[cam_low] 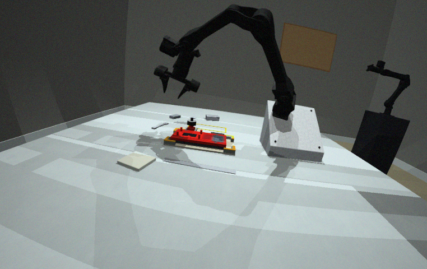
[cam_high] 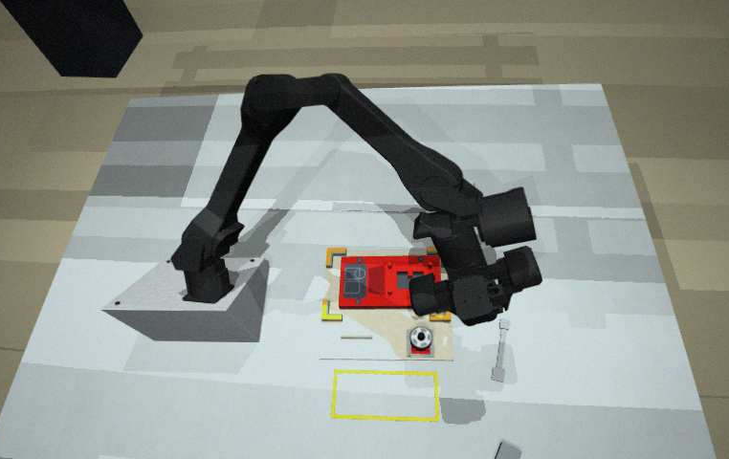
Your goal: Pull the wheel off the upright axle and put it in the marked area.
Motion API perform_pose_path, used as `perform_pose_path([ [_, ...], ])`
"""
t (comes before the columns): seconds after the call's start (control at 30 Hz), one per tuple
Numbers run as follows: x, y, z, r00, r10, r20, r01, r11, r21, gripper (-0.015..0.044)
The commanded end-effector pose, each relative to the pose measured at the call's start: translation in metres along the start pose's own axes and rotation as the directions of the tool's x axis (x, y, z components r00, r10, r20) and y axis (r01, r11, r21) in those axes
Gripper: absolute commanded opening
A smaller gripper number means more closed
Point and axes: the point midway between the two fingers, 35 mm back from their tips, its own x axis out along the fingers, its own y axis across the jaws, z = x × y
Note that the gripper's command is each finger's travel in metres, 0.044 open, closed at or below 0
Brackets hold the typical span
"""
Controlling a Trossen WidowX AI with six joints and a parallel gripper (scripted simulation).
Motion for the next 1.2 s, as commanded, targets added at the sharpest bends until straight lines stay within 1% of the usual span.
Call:
perform_pose_path([
  [0.0,0.010,-0.031,0.007,0.989,-0.123,-0.084,0.124,0.992,0.018,0.0300],
  [0.17,0.013,-0.074,0.010,0.933,-0.268,-0.242,0.286,0.957,0.045,0.0300],
  [0.27,0.011,-0.091,0.009,0.895,-0.311,-0.321,0.346,0.937,0.057,0.0300],
  [0.6,0.007,-0.096,0.000,0.892,-0.313,-0.327,0.350,0.935,0.058,0.0300],
  [0.73,0.010,-0.096,-0.001,0.892,-0.313,-0.327,0.350,0.935,0.058,0.0300],
  [0.83,0.022,-0.100,-0.005,0.892,-0.313,-0.326,0.350,0.935,0.059,0.0300],
  [1.07,0.065,-0.115,-0.020,0.891,-0.313,-0.328,0.350,0.935,0.058,0.0300],
  [1.17,0.074,-0.120,-0.023,0.891,-0.313,-0.330,0.350,0.935,0.058,0.0300],
])
